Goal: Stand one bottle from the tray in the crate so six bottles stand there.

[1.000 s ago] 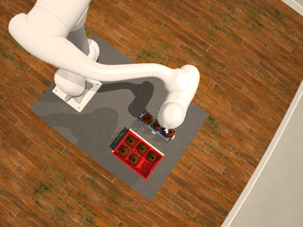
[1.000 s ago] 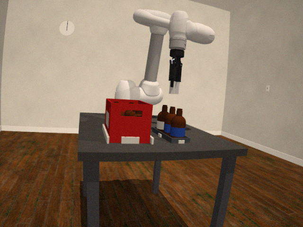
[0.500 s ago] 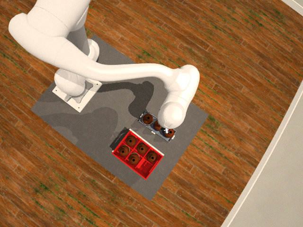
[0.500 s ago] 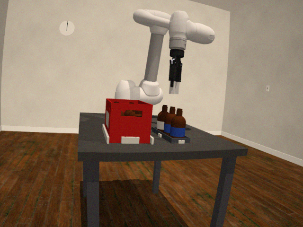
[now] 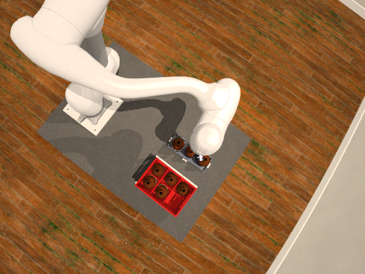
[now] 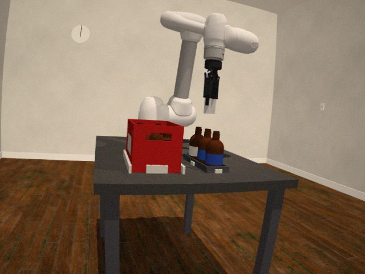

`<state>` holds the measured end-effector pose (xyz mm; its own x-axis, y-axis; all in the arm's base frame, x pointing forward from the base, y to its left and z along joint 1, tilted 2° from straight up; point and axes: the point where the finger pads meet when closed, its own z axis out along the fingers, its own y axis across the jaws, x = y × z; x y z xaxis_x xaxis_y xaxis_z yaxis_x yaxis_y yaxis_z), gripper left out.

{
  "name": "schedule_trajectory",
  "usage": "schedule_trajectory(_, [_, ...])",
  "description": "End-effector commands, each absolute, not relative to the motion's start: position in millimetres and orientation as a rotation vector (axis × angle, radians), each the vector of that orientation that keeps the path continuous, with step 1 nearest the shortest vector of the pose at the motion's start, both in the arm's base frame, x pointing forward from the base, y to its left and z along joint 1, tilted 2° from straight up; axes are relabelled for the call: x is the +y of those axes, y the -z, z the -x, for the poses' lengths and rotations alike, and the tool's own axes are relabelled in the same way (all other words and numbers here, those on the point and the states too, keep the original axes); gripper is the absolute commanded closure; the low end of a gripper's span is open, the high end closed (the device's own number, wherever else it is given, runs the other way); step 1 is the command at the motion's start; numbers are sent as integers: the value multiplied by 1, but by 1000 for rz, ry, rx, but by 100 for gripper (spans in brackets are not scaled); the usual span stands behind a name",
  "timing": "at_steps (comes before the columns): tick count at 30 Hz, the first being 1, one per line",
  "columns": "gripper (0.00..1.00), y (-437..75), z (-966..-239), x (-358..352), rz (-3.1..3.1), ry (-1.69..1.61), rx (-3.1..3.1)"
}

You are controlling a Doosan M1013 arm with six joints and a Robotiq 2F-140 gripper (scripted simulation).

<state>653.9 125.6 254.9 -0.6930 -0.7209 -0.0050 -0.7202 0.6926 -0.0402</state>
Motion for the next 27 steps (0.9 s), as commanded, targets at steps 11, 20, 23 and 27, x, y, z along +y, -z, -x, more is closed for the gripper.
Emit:
schedule_trajectory(11, [62, -247, -654, 125, 1222, 55, 2871])
schedule_trajectory(20, [62, -236, -655, 125, 1222, 55, 2871])
schedule_trajectory(23, [62, -234, -655, 125, 1222, 55, 2871])
schedule_trajectory(27, [62, -229, -655, 125, 1222, 55, 2871])
